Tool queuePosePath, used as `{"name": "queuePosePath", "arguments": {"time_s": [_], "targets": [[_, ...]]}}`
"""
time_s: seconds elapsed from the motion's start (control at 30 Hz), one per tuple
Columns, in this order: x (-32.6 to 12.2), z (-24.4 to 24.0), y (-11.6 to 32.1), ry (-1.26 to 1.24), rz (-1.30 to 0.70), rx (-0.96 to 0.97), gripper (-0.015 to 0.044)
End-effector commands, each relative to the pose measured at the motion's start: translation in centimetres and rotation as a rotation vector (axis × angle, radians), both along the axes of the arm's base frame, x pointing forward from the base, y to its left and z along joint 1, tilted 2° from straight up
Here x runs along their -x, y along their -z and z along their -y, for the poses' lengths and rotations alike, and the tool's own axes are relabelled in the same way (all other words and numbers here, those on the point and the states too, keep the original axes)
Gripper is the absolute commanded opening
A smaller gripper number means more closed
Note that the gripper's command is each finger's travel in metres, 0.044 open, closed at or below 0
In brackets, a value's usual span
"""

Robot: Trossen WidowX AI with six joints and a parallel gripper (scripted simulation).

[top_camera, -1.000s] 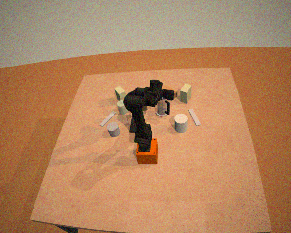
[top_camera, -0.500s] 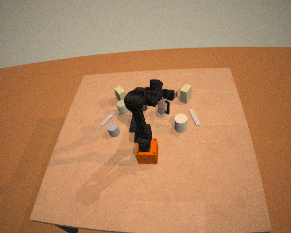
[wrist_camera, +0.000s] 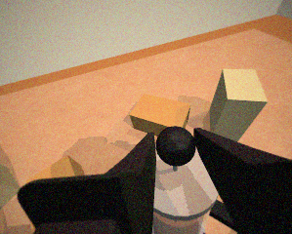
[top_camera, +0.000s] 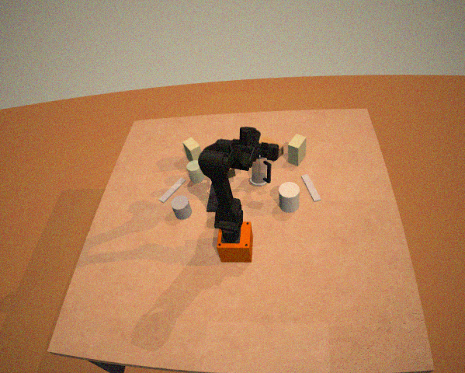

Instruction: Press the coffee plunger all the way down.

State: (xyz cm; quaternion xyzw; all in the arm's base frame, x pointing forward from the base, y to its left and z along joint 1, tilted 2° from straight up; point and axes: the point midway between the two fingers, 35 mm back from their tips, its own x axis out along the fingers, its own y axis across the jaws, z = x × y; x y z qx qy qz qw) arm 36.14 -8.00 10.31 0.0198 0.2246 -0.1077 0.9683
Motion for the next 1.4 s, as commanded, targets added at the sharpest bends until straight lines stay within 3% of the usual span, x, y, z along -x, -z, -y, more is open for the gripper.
{"name": "queuePosePath", "arguments": {"time_s": [0.0,0.3,0.57,0.87,1.37], "targets": [[0.0,0.0,0.0,0.0,-0.001,0.0,0.0222],[0.0,0.0,0.0,0.0,-0.001,0.0,0.044],[0.5,-0.2,-1.5,0.005,0.004,-0.009,0.044],[4.7,-1.4,-7.4,-0.003,-0.022,-0.001,0.044],[4.8,-1.4,-7.3,-0.003,-0.022,-0.001,0.044]]}}
